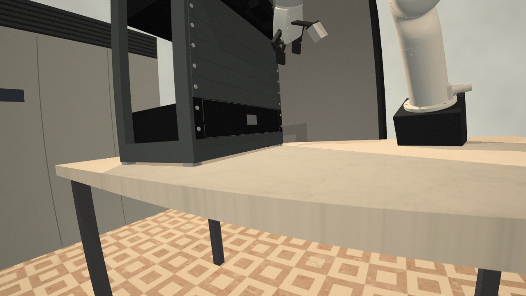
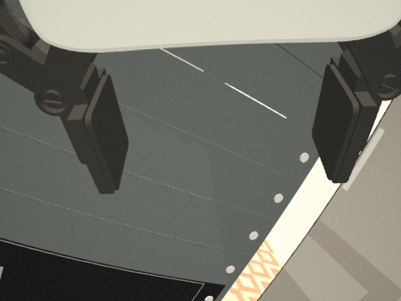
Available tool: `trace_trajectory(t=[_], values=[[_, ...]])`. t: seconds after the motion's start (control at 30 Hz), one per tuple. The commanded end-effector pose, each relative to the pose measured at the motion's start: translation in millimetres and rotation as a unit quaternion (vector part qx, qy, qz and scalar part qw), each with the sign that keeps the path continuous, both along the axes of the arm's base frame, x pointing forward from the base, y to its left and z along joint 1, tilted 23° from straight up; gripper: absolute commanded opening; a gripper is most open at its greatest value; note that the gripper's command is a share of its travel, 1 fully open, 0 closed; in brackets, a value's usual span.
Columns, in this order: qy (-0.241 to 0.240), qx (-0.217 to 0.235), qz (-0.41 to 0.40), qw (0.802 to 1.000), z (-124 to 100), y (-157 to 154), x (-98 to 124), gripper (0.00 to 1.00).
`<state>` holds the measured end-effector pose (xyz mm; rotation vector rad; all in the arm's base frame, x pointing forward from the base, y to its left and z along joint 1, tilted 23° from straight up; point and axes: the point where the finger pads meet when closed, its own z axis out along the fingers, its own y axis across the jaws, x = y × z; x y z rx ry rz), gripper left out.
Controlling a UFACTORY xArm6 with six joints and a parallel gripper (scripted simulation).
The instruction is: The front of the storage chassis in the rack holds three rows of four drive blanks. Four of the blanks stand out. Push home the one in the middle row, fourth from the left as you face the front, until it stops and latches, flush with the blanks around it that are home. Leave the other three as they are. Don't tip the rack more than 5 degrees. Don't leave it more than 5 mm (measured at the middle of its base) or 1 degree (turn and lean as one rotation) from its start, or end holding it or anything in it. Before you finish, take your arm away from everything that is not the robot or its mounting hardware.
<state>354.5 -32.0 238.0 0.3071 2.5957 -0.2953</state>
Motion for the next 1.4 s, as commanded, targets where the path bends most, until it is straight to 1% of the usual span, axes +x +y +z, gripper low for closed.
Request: trace_trajectory(t=[0.0, 0.07, 0.1, 0.13, 0.17, 0.2, 0.23, 0.27, 0.3, 0.4, 0.43, 0.47, 0.5, 0.57, 0.6, 0.63, 0.67, 0.7, 0.73, 0.8, 0.9, 0.97, 1.03, 1.07, 1.1, 1.13, 1.17, 1.2, 1.23, 1.27, 1.3, 1.33, 1.37], values=[[-0.036, -0.039, -0.032, 0.998, 0, -73, 18, 1.0], [-0.056, -0.064, -0.01, 0.996, 5, -93, 23, 1.0], [-0.056, -0.064, -0.01, 0.996, 5, -102, 24, 1.0], [-0.065, -0.079, 0.003, 0.995, 8, -111, 26, 1.0], [-0.065, -0.079, 0.003, 0.995, 8, -120, 28, 1.0], [-0.074, -0.094, 0.015, 0.993, 11, -129, 30, 1.0], [-0.074, -0.094, 0.015, 0.993, 11, -137, 32, 1.0], [-0.074, -0.094, 0.015, 0.993, 11, -141, 33, 1.0], [-0.082, -0.109, 0.029, 0.99, 15, -146, 34, 1.0], [-0.082, -0.109, 0.029, 0.99, 15, -146, 34, 1.0], [-0.09, -0.123, 0.042, 0.987, 18, -150, 34, 1.0], [-0.09, -0.123, 0.042, 0.987, 18, -150, 34, 1.0], [-0.097, -0.138, 0.055, 0.984, 21, -154, 33, 1.0], [-0.097, -0.138, 0.055, 0.984, 21, -154, 33, 1.0], [-0.104, -0.152, 0.069, 0.98, 24, -157, 33, 1.0], [-0.104, -0.152, 0.069, 0.98, 24, -157, 33, 1.0], [-0.111, -0.166, 0.083, 0.976, 28, -160, 32, 1.0], [-0.111, -0.166, 0.083, 0.976, 28, -160, 32, 1.0], [-0.118, -0.179, 0.097, 0.972, 31, -161, 32, 1.0], [-0.118, -0.179, 0.097, 0.972, 31, -161, 32, 1.0], [-0.132, -0.204, 0.125, 0.962, 37, -163, 30, 1.0], [-0.132, -0.204, 0.125, 0.962, 37, -163, 30, 1.0], [-0.144, -0.229, 0.152, 0.951, 42, -163, 27, 1.0], [-0.144, -0.229, 0.152, 0.951, 42, -163, 27, 1.0], [-0.15, -0.241, 0.166, 0.944, 45, -162, 25, 1.0], [-0.15, -0.241, 0.166, 0.944, 45, -162, 25, 1.0], [-0.157, -0.252, 0.179, 0.938, 47, -161, 23, 1.0], [-0.157, -0.252, 0.179, 0.938, 47, -161, 23, 1.0], [-0.162, -0.263, 0.192, 0.931, 50, -160, 21, 1.0], [-0.162, -0.263, 0.192, 0.931, 50, -160, 21, 1.0], [-0.168, -0.274, 0.205, 0.925, 52, -158, 19, 1.0], [-0.168, -0.274, 0.205, 0.925, 52, -158, 19, 1.0], [-0.174, -0.284, 0.218, 0.917, 55, -156, 16, 1.0]])
